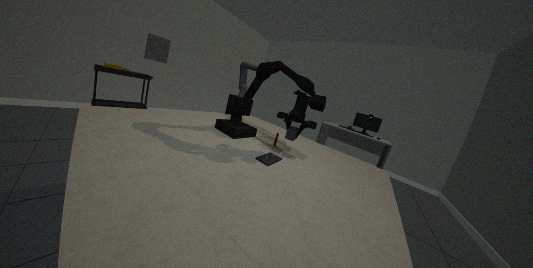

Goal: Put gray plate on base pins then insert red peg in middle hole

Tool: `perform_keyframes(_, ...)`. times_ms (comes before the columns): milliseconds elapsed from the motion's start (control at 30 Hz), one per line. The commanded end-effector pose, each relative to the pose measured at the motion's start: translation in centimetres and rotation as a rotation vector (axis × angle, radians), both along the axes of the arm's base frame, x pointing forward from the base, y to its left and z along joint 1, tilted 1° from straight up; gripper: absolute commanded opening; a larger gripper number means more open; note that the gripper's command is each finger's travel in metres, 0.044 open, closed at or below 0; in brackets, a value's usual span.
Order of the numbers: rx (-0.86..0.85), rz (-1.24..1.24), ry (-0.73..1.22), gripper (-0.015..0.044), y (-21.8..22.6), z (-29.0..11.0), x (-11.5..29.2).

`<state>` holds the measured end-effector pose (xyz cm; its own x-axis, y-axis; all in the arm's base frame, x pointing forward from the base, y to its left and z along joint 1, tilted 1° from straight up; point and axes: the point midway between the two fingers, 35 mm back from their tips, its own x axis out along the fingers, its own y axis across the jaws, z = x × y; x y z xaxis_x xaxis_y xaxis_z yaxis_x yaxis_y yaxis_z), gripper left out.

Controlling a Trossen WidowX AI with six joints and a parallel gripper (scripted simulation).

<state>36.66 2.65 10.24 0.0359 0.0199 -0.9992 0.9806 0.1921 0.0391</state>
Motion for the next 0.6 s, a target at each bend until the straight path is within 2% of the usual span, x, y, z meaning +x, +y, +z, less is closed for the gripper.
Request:
perform_keyframes(0,0.003,-0.013,0.002,0.0000,-1.0,-0.6,-0.1)
perform_keyframes(567,0.001,-0.095,0.005,0.0000,-5.9,-3.2,-1.0)
